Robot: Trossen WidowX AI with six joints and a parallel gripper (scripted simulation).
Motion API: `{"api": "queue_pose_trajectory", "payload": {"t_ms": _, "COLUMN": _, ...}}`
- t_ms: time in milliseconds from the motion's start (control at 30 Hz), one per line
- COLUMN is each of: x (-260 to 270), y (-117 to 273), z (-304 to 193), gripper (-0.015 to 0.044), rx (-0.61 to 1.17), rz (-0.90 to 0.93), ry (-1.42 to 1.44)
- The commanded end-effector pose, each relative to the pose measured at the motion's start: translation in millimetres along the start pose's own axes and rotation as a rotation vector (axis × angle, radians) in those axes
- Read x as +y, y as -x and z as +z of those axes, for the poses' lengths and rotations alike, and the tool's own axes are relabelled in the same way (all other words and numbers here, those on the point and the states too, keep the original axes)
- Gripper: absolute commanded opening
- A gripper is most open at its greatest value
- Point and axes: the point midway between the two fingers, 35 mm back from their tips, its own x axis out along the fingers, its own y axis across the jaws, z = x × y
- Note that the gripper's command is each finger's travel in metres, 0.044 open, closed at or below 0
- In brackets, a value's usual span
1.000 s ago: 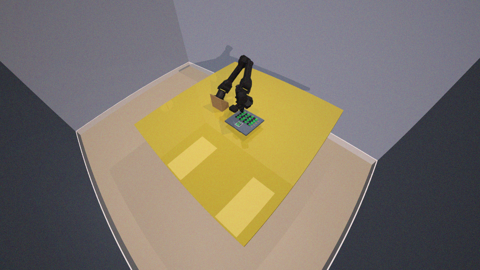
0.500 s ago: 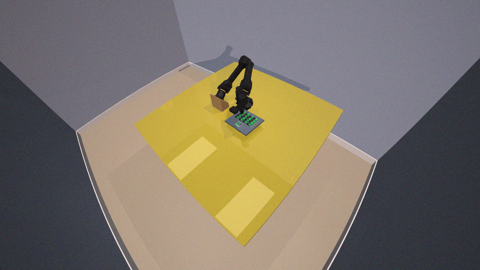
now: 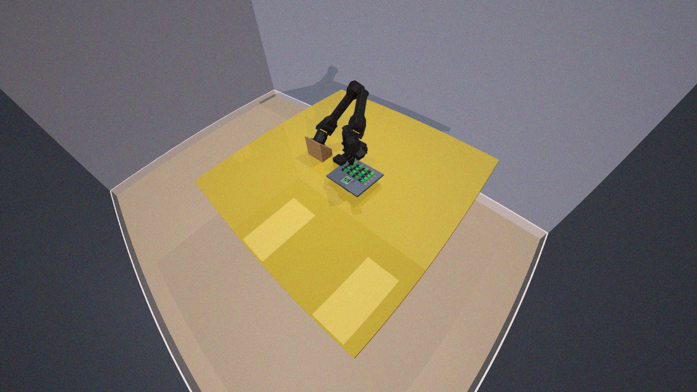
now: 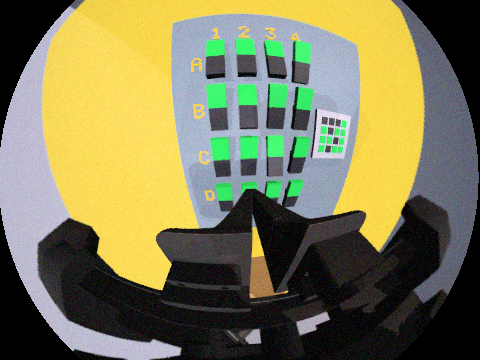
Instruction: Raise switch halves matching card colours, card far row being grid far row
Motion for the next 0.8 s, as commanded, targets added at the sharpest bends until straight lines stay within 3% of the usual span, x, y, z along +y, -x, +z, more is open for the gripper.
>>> {"api": "queue_pose_trajectory", "payload": {"t_ms": 0, "x": 0.4, "y": -0.8, "z": 0.1, "gripper": 0.0, "rx": -0.001, "rz": 0.004, "ry": -0.006}}
{"api": "queue_pose_trajectory", "payload": {"t_ms": 767, "x": 0.5, "y": -3.9, "z": 0.2, "gripper": 0.0, "rx": -0.001, "rz": 0.004, "ry": -0.006}}
